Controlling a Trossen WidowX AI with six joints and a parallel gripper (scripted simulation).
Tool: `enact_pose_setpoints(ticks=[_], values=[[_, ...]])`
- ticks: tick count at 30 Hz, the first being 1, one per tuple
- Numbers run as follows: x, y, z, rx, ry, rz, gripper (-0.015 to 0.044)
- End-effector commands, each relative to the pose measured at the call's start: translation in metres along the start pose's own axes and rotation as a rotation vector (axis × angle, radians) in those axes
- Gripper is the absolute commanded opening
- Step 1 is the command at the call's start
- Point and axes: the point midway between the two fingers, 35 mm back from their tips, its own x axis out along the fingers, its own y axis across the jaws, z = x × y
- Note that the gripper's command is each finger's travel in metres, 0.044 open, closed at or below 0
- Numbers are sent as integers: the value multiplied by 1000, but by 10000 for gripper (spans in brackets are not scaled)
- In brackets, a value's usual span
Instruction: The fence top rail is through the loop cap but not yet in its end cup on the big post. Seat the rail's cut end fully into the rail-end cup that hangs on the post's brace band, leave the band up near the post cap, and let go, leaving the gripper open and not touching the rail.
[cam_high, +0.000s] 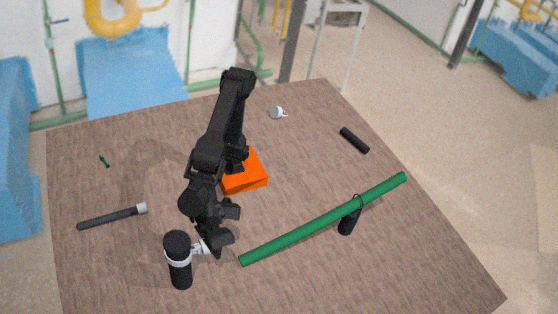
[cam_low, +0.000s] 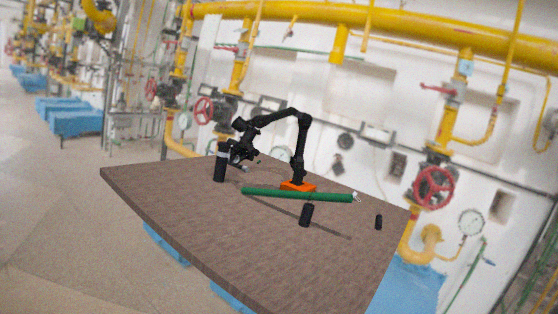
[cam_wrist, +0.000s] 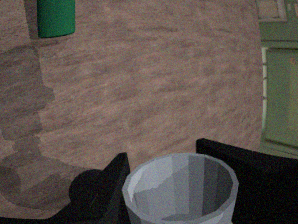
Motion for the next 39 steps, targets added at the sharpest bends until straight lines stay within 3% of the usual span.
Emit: enact_pose_setpoints(ticks=[1, 13, 30, 39], values=[[-1, 1, -1, -18, -3, -1, 0], [0, 1, 0, -7, -4, 0, 0], [-20, -12, 24, -7, -2, 1, 440], [-35, -23, 47, 105, -5, 0, 440]])
